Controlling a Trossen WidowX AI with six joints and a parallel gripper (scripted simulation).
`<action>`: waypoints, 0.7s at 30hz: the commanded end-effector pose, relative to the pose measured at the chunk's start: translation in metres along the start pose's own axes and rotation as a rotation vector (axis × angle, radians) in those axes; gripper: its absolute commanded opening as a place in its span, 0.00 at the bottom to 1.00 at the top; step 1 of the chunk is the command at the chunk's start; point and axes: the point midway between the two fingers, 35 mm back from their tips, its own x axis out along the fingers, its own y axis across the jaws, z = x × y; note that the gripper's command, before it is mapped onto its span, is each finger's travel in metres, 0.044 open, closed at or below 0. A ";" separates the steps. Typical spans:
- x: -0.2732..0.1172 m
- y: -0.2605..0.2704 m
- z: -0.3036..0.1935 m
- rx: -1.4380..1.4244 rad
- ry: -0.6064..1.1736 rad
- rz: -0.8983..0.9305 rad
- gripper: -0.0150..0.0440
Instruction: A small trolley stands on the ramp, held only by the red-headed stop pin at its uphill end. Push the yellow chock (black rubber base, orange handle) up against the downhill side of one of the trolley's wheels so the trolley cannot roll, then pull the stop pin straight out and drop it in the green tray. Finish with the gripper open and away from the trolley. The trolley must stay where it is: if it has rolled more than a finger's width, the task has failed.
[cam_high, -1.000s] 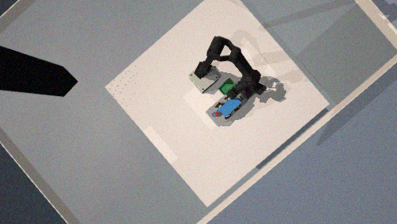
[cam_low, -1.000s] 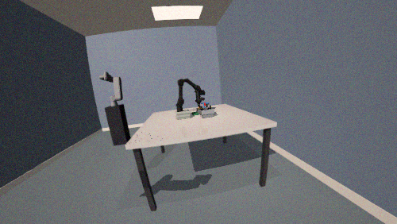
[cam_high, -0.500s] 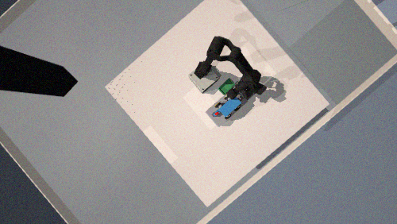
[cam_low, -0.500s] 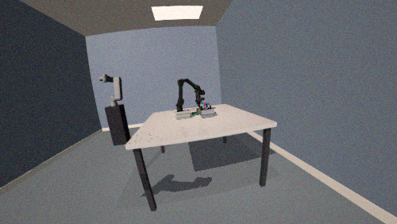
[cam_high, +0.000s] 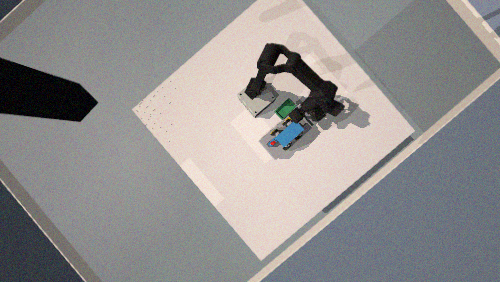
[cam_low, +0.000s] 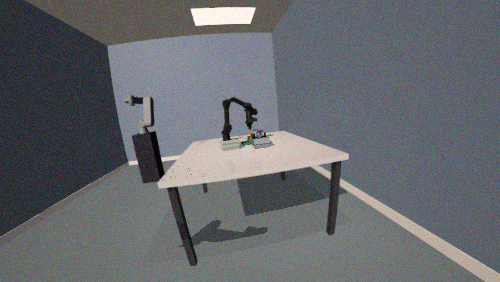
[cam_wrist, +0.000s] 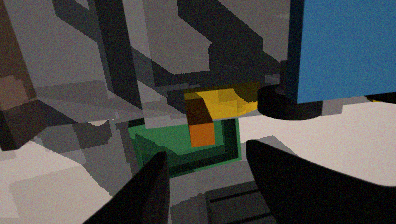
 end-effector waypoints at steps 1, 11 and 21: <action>0.002 0.000 0.000 0.000 0.003 -0.001 0.67; -0.017 -0.017 0.019 -0.104 -0.091 0.051 0.58; -0.019 -0.060 0.034 -0.452 -0.087 -0.031 0.58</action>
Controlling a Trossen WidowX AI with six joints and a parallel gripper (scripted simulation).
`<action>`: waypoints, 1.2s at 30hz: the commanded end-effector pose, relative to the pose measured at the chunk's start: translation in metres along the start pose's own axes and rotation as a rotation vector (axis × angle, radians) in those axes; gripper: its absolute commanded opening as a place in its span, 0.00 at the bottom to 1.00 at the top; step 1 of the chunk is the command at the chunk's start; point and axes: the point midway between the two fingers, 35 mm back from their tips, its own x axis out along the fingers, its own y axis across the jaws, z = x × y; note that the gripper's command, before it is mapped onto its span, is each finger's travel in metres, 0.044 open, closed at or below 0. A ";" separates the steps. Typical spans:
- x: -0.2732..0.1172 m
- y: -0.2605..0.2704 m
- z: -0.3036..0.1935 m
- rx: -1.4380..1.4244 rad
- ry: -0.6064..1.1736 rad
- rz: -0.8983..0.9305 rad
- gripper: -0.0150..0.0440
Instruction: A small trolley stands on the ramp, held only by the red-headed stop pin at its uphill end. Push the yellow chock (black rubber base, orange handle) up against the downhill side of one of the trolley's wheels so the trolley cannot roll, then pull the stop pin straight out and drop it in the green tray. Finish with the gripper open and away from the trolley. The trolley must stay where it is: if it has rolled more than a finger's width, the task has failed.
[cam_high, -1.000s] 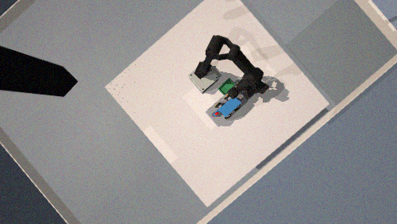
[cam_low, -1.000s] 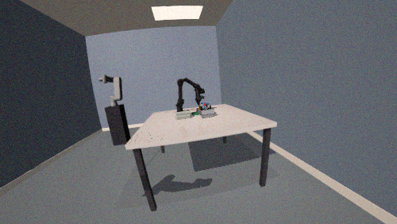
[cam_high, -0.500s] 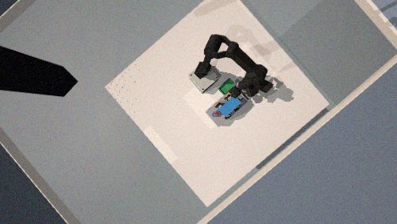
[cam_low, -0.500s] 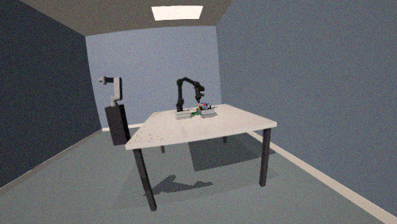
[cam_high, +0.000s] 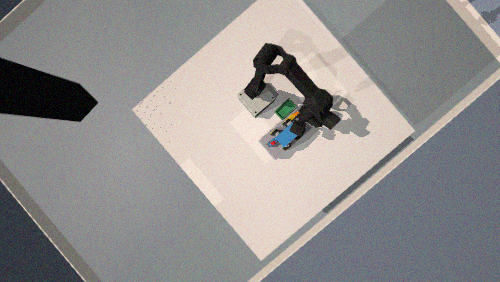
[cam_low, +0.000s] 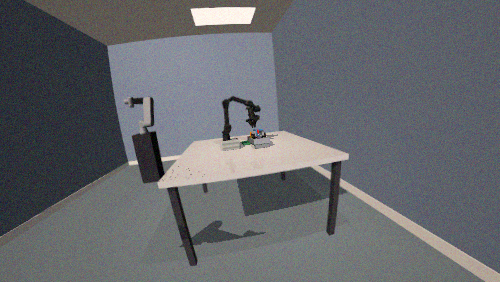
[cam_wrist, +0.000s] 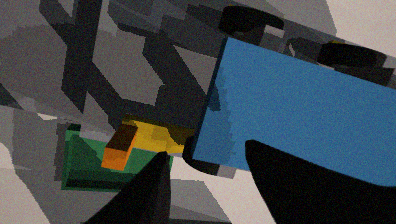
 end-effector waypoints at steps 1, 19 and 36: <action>-0.001 -0.017 -0.002 -0.117 0.013 -0.024 0.58; -0.007 -0.099 -0.025 -0.780 0.133 -0.084 0.58; -0.013 -0.148 -0.051 -1.200 0.242 -0.055 0.58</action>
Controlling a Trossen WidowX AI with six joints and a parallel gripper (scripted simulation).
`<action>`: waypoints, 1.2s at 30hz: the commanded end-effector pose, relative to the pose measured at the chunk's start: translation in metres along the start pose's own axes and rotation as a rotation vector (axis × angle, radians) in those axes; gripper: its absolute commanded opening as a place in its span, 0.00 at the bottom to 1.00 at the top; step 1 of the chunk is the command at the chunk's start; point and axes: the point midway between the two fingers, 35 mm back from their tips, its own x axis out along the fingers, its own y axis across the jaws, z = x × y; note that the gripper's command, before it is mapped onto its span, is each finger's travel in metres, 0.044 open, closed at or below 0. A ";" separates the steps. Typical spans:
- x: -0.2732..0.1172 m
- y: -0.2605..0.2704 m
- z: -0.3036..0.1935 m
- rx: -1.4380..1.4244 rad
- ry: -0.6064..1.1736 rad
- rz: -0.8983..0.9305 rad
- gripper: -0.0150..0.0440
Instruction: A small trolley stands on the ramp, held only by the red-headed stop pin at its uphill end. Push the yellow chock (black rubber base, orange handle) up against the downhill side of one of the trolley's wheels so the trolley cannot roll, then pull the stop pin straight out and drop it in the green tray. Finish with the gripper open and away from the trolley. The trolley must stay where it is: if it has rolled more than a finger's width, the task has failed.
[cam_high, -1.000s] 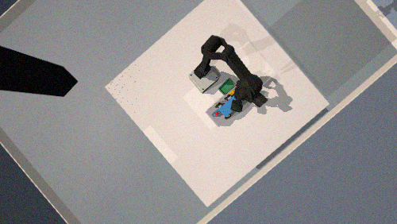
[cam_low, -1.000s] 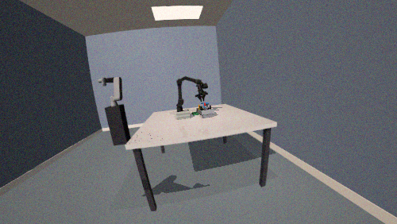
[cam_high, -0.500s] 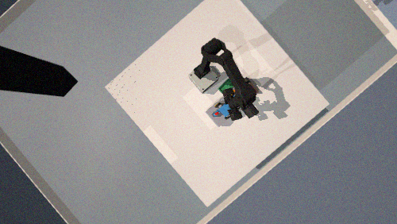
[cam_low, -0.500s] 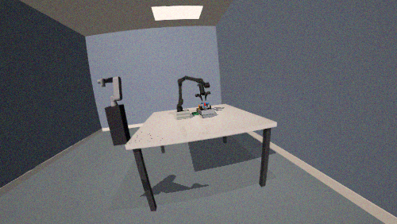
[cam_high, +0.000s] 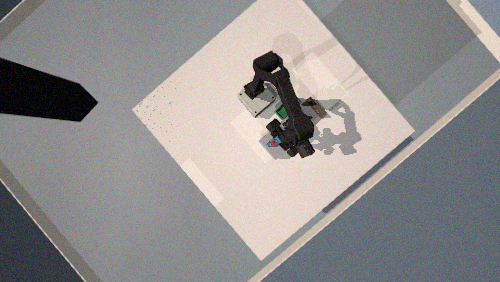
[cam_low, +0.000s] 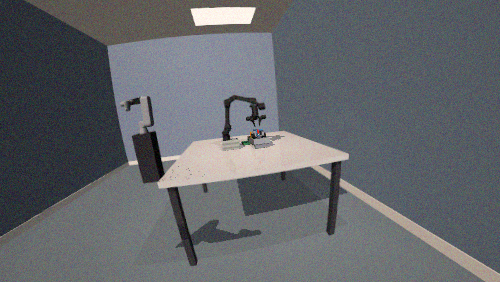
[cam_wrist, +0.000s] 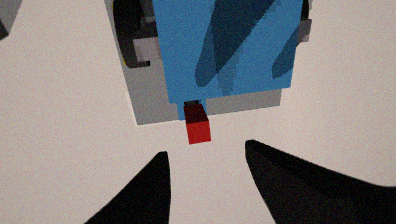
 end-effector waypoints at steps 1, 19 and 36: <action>0.000 0.001 -0.002 -0.015 0.005 0.004 0.58; 0.025 0.000 -0.002 -0.016 0.006 0.004 0.58; 0.044 0.000 -0.002 -0.016 0.006 0.004 0.58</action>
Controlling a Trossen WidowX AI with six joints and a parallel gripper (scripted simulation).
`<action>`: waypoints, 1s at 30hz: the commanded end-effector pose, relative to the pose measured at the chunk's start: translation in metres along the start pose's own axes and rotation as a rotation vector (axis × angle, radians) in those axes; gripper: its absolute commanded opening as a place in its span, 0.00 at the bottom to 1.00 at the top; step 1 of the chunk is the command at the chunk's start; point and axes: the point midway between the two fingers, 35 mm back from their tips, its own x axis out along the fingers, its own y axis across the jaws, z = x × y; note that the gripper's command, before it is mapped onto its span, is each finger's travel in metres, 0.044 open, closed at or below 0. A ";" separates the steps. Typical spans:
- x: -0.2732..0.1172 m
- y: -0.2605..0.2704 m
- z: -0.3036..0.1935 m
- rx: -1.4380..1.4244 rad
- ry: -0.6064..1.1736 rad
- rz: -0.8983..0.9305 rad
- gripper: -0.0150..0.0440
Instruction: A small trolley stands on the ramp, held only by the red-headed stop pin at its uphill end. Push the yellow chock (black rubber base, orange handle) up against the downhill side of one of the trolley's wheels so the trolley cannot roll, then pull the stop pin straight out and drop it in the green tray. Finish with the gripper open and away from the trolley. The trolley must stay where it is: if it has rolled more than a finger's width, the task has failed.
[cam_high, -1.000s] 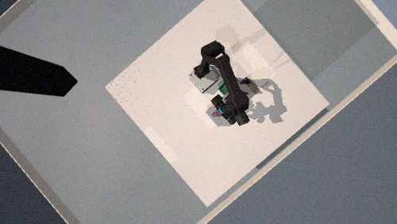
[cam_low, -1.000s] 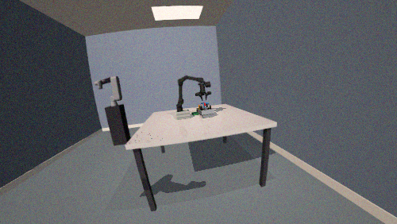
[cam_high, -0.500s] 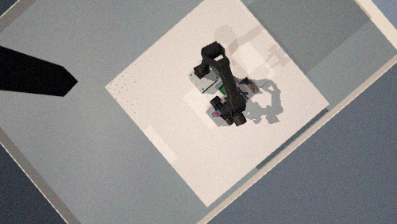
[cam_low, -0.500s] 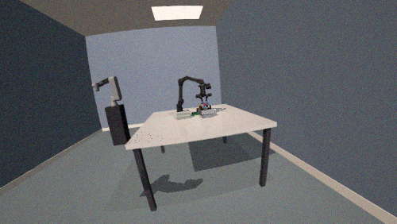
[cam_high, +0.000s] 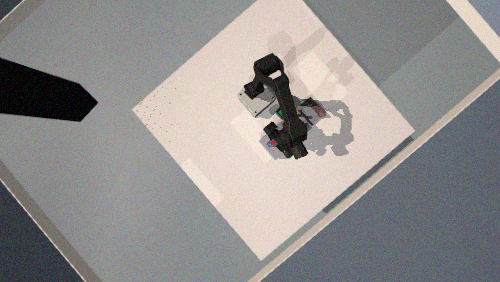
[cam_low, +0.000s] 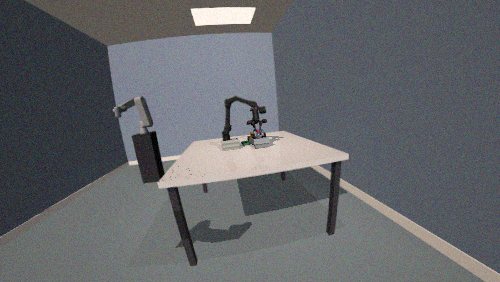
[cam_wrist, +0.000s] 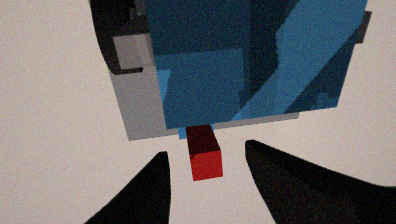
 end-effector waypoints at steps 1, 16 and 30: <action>0.007 0.001 0.000 -0.003 0.002 0.005 0.58; 0.030 0.002 0.000 -0.003 0.002 0.005 0.58; 0.027 0.001 0.000 -0.001 0.002 0.002 0.31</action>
